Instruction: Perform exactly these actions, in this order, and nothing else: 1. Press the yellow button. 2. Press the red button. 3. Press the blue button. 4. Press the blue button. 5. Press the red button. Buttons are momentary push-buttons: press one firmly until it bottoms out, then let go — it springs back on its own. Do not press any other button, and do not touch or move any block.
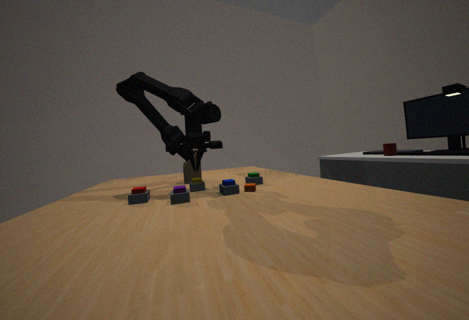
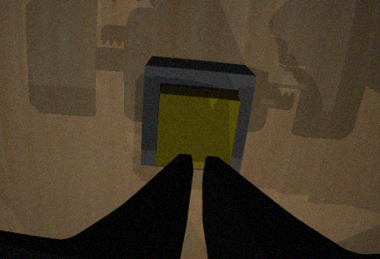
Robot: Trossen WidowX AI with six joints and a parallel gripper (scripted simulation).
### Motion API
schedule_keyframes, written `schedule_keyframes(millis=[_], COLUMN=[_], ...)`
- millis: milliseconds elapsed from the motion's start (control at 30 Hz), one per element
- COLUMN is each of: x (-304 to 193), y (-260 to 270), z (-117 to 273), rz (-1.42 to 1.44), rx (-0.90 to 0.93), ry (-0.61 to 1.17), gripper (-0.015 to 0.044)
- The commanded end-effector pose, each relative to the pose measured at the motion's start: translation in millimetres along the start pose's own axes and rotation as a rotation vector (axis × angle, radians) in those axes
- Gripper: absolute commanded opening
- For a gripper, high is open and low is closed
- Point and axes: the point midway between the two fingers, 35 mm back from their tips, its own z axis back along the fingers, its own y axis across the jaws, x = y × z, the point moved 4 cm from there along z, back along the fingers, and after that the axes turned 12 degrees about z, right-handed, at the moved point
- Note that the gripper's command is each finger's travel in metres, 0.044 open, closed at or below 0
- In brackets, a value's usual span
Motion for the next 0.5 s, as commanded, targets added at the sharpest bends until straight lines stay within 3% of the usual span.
schedule_keyframes(millis=[0,467], x=[1,1], y=[0,0], z=[-2,-25], rz=[0.004,0.004], rx=[-0.003,-0.004], ry=[-0.003,-0.003], gripper=[0.002,0.002])
